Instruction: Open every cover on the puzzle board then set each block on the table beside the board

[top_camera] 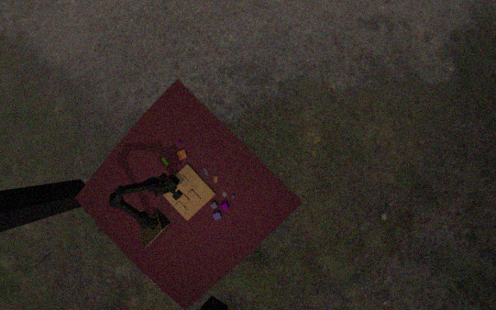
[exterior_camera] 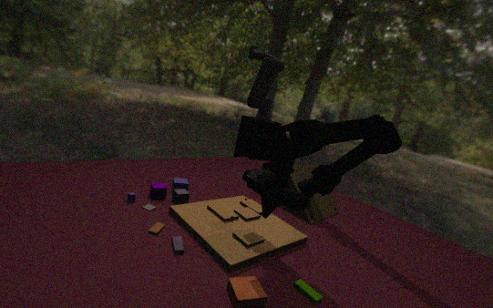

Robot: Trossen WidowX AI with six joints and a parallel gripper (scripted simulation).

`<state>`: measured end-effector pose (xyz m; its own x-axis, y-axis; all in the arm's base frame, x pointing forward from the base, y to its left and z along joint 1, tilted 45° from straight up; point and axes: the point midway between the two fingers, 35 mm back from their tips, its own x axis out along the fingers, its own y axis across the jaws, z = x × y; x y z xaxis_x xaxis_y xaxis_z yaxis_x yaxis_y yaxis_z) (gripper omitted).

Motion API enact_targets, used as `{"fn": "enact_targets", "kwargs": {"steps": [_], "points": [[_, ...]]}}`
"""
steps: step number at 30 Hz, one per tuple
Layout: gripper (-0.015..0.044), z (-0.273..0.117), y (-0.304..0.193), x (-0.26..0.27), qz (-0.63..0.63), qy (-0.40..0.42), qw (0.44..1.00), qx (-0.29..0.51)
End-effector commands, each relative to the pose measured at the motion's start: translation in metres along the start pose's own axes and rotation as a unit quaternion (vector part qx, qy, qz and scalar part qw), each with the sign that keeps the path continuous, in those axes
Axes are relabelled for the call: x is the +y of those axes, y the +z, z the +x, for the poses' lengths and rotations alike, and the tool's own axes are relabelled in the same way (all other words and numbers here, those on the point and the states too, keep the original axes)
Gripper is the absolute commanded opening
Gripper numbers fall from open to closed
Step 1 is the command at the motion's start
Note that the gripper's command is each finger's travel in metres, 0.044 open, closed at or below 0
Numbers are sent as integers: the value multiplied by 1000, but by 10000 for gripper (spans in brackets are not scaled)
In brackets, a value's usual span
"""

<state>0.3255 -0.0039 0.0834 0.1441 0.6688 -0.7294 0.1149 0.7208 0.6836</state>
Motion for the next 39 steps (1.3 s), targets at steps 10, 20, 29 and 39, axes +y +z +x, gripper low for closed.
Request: {"fn": "enact_targets", "kwargs": {"steps": [10, 20, 29, 39], "points": [[0, 1, -8, -8, 8, 17, 1000, 21], [0, 1, -8, -8, 8, 17, 1000, 21], [0, 8, -7, -8, 8, 17, 1000, 21], [0, 18, -7, -7, 8, 16, 1000, 21]]}}
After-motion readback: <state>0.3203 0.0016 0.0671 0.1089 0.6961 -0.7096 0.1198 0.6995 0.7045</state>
